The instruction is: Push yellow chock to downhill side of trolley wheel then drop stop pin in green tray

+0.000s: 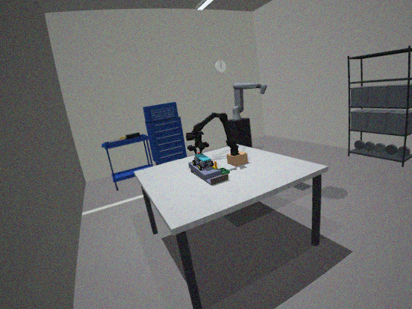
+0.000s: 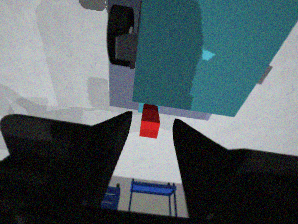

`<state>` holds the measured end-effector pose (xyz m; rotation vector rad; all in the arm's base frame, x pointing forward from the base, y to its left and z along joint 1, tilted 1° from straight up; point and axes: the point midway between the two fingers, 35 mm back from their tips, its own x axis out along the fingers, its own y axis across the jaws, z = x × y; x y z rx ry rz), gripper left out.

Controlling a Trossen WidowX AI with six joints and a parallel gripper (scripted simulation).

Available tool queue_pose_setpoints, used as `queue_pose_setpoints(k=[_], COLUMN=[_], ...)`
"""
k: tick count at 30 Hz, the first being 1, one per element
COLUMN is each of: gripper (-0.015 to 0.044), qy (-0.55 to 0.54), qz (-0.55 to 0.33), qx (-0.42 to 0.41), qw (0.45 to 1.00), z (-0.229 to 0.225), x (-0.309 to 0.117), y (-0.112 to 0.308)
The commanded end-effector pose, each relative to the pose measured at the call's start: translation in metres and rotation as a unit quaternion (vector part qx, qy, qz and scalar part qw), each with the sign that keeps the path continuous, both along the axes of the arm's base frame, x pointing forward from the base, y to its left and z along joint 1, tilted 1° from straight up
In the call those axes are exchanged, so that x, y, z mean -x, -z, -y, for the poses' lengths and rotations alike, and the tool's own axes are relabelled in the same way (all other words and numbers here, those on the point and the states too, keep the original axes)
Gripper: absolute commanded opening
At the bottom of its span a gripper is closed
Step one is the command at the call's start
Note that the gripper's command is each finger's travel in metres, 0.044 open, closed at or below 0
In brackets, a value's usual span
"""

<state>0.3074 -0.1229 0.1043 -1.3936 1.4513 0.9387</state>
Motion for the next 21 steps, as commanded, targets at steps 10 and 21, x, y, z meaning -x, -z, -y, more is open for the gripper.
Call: queue_pose_setpoints(k=[10,21], gripper=[0.019,0.0052], qy=[-0.001,0.001], qz=[-0.007,-0.003], qx=[0.0,0.0], qw=[1.0,1.0], z=[0.006,0.005], x=[0.002,0.002], y=[0.02,0.017])
